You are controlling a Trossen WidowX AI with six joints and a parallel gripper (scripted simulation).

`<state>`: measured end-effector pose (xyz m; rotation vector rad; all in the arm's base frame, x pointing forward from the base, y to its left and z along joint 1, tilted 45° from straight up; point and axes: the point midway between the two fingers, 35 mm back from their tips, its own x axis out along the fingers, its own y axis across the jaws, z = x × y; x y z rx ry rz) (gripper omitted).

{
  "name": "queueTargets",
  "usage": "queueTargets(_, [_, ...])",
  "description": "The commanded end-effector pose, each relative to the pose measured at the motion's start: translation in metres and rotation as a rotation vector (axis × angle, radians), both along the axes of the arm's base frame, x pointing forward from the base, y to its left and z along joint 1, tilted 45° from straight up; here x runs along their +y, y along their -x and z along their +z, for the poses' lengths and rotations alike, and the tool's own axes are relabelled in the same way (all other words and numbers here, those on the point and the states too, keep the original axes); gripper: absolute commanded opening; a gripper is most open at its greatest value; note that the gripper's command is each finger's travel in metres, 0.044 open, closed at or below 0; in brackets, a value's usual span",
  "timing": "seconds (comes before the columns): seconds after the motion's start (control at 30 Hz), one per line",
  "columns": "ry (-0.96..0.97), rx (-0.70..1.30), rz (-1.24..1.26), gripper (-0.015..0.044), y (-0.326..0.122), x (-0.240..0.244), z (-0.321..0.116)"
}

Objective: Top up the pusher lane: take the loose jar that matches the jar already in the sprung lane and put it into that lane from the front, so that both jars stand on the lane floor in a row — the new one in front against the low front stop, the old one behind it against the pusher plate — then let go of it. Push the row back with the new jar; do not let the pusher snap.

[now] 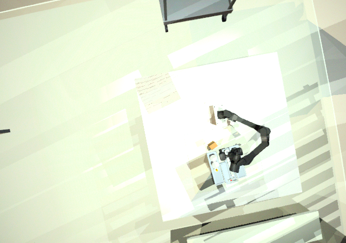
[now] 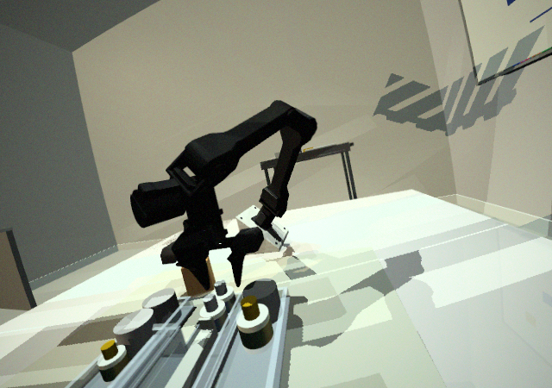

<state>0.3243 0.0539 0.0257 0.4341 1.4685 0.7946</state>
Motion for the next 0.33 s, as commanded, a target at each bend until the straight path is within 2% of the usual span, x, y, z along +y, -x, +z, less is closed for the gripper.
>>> queueTargets(0.0, [0.004,0.003,0.001,0.0300,0.011,-0.004,-0.002])
queueTargets(0.3, [0.005,0.005,0.001,0.0300,0.041,-0.012,-0.005])
